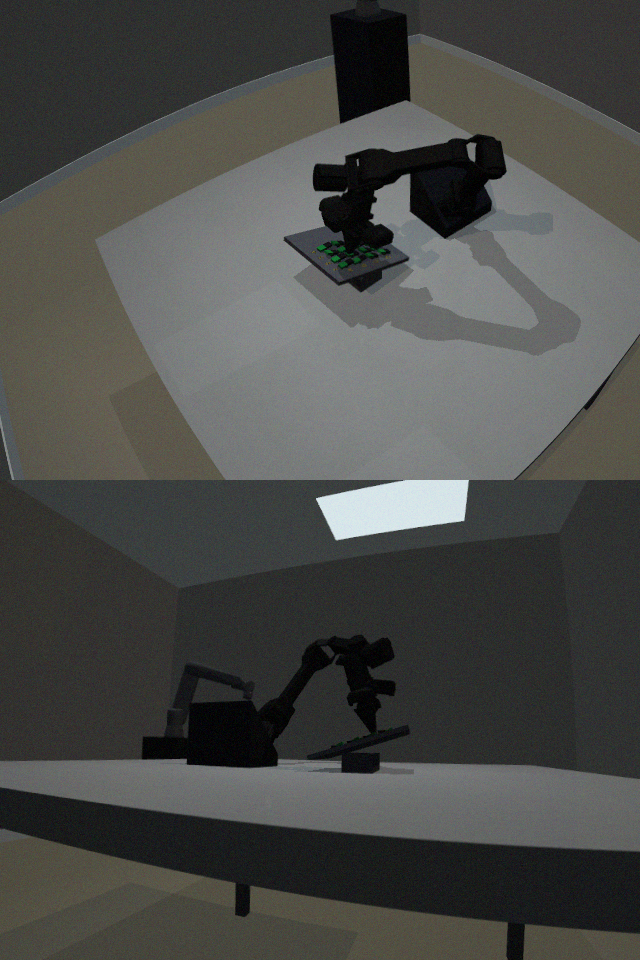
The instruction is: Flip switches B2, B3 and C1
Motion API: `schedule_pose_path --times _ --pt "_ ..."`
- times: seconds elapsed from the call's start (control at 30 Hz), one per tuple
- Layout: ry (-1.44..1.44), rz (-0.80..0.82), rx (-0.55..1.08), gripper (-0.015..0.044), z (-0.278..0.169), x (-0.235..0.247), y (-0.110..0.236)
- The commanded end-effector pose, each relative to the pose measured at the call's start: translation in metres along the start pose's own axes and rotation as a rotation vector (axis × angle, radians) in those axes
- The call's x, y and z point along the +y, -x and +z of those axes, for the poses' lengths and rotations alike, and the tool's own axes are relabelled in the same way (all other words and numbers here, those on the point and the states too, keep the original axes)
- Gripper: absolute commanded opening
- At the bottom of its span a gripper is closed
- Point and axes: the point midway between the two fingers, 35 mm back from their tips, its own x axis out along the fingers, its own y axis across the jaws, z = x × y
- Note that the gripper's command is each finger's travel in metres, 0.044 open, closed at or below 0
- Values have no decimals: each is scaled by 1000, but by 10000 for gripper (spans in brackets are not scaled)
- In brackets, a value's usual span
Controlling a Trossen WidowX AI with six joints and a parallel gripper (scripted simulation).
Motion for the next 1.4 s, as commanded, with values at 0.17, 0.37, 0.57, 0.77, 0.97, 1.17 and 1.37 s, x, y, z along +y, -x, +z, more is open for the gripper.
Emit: schedule_pose_path --times 0.17,0.37,0.57,0.77,0.97,1.17,1.37 --pt "-4 3 -2 0 0 0 -1" --pt "-4 3 -2 0 0 0 -2" --pt "-5 1 -25 0 -2 -1 60" --pt "-5 0 -25 0 -15 -18 62" --pt "-5 -1 -31 0 -21 -26 54" --pt "-5 1 -53 0 -21 -25 27" --pt "-4 1 -53 0 -21 -25 16"
